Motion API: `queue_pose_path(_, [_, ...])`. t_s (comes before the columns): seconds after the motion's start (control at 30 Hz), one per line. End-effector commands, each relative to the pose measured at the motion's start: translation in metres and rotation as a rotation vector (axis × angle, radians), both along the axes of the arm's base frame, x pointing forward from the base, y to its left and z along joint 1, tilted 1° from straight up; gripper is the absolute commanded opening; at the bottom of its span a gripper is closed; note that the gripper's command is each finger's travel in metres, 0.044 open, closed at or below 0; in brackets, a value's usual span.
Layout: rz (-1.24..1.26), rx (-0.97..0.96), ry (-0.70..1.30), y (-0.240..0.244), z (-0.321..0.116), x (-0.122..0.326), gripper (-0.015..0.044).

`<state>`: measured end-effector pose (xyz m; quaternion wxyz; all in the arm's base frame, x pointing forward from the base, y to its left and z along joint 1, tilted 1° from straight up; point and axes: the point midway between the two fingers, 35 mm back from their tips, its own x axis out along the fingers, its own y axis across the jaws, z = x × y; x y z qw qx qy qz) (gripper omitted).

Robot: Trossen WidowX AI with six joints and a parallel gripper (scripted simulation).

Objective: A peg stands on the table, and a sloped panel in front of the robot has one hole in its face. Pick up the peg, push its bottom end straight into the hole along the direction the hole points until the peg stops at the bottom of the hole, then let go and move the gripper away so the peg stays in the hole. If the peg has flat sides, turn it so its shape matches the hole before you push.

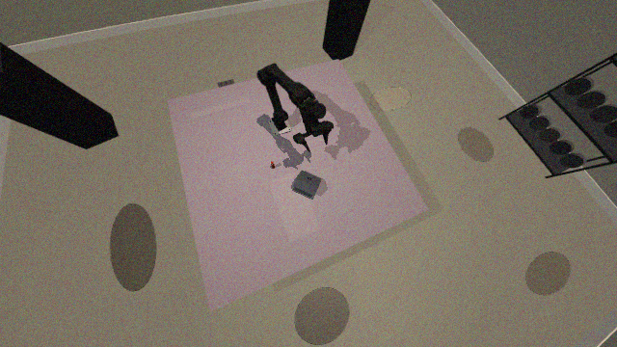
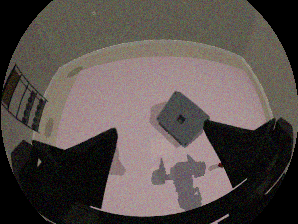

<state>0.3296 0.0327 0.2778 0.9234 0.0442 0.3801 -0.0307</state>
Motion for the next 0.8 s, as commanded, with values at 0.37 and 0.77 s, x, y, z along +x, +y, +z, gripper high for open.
queue_pose_path(0.37, [-0.162, 0.010, 0.174, -0.056, -0.040, 0.000, 0.0440])
queue_pose_path(0.77, [-0.292, 0.041, 0.312, -0.101, -0.069, -0.011, 0.0440])
